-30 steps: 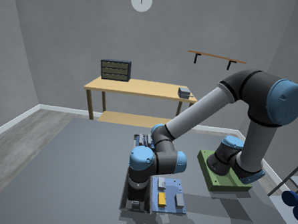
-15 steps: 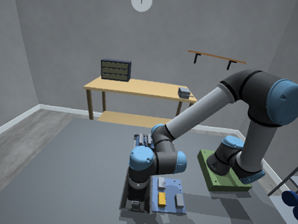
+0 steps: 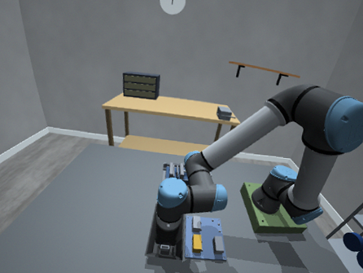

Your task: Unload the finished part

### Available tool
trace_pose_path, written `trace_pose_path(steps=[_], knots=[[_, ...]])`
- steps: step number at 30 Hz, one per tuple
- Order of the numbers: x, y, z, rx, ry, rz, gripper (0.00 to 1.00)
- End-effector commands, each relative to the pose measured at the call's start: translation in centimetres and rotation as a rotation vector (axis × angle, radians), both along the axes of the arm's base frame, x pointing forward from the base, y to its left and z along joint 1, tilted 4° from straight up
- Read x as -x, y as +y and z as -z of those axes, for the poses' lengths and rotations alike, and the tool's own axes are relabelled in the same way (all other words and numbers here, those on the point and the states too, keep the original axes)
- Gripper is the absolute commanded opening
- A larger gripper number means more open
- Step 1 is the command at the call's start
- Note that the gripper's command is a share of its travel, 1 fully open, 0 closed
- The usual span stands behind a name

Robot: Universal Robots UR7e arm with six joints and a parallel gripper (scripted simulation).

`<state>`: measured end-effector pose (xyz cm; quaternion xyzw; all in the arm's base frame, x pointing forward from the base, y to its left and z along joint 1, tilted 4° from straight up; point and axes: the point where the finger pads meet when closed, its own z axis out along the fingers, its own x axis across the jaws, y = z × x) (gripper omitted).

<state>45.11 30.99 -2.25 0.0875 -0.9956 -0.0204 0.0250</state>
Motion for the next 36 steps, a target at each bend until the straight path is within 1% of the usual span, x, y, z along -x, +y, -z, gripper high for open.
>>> trace_pose_path(steps=[1, 26, 31, 36], knots=[[0.0, 0.0, -0.1, -0.001, -0.002, 0.000, 1.00], [-0.1, 0.0, -0.2, -0.001, -0.002, 0.000, 1.00], [-0.1, 0.0, -1.1, -0.001, -0.002, 0.000, 1.00], [-0.2, -0.1, -2.9, -0.001, -0.002, 0.000, 1.00]])
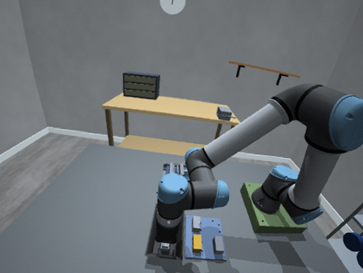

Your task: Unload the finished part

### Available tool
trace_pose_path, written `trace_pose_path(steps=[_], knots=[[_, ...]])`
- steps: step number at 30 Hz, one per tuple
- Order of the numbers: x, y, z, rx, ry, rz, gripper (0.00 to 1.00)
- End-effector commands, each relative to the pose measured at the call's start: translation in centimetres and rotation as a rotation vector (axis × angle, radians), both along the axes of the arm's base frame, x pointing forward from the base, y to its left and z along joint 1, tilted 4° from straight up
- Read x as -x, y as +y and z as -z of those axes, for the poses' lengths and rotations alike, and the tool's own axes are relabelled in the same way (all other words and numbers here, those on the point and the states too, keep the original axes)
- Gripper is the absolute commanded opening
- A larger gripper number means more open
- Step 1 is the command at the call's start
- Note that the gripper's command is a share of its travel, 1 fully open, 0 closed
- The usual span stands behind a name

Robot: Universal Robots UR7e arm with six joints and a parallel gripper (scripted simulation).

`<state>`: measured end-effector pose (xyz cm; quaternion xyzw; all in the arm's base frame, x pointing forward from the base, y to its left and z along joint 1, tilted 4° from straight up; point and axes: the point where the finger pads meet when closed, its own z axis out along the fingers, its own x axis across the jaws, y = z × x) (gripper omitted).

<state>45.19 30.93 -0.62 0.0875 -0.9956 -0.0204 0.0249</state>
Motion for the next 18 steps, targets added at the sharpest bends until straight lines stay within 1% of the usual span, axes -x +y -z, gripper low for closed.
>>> trace_pose_path(steps=[1, 5, 7, 14, 18], knots=[[-0.1, 0.0, -1.8, -0.001, -0.001, 0.000, 1.00], [-0.3, -0.1, -4.0, -0.001, -0.001, 0.000, 1.00], [-0.3, -0.1, -4.0, -0.001, -0.001, 0.000, 1.00], [-0.5, -0.3, -8.0, -0.001, -0.001, 0.000, 1.00], [-0.6, -0.4, -10.0, -0.001, -0.001, 0.000, 1.00]])
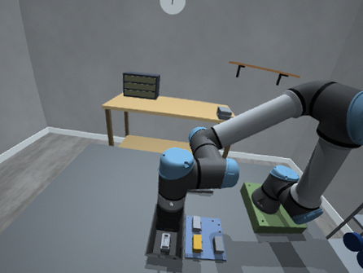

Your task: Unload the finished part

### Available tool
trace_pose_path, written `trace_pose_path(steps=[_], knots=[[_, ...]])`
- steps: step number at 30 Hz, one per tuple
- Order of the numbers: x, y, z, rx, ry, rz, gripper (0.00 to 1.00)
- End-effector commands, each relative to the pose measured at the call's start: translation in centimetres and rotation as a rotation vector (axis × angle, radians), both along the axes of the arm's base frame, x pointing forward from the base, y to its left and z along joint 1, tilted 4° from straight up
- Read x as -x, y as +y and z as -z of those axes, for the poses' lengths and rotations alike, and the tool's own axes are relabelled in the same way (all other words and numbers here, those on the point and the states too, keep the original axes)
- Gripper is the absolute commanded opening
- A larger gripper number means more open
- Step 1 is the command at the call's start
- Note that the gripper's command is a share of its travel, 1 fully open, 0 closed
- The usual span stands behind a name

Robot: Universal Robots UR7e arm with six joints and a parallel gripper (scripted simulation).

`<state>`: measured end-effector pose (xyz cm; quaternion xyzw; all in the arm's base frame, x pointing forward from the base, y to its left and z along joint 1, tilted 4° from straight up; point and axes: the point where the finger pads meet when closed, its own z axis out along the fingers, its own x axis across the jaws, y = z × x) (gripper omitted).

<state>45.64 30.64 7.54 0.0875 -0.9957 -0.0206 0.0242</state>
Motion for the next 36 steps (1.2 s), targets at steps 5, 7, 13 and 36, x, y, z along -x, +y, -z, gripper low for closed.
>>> trace_pose_path(steps=[5, 7, 13, 36], knots=[[-0.2, -0.1, -3.3, 0.000, 0.000, 0.000, 1.00], [-0.2, -0.1, -3.5, 0.000, 0.000, 0.000, 1.00], [-0.2, -0.2, -4.3, 0.000, 0.000, 0.000, 1.00], [-0.2, -0.2, -4.4, 0.000, 0.000, 0.000, 0.00]])
